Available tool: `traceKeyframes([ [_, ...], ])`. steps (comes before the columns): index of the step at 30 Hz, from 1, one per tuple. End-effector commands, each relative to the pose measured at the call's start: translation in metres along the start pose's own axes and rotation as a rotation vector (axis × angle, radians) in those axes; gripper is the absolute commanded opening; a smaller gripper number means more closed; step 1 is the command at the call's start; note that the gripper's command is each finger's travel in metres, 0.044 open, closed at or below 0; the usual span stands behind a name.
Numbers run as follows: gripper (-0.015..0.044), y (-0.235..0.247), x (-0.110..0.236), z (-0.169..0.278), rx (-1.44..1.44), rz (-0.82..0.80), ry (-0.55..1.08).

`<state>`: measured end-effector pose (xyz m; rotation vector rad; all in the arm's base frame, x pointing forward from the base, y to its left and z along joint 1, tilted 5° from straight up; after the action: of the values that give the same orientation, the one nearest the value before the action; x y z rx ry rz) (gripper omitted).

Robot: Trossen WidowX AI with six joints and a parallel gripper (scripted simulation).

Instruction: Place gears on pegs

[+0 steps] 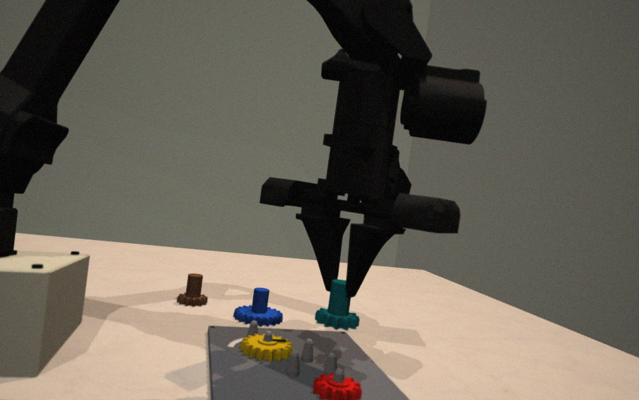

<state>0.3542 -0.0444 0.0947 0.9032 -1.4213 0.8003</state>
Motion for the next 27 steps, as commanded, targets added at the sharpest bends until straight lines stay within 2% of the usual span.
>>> traceKeyframes([
  [1, 0.0000, 0.000, 0.001, 0.001, 0.005, 0.005, 0.003],
  [15, 0.0000, 0.000, 0.000, 0.001, 0.014, 0.005, 0.003],
  [27, 0.0000, 0.000, -0.015, 0.001, 0.219, 0.005, 0.003],
])
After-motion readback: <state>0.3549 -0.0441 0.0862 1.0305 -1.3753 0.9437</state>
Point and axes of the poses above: the point midway between the two fingers, 35 mm back from their tips, its own x axis back along the fingers, its own y axis across the jaws, z = x × y, the point moved 6 cm from there along x, back along the fingers, and after that the axes turned 15 degrees about x, right-handed, at the moved point
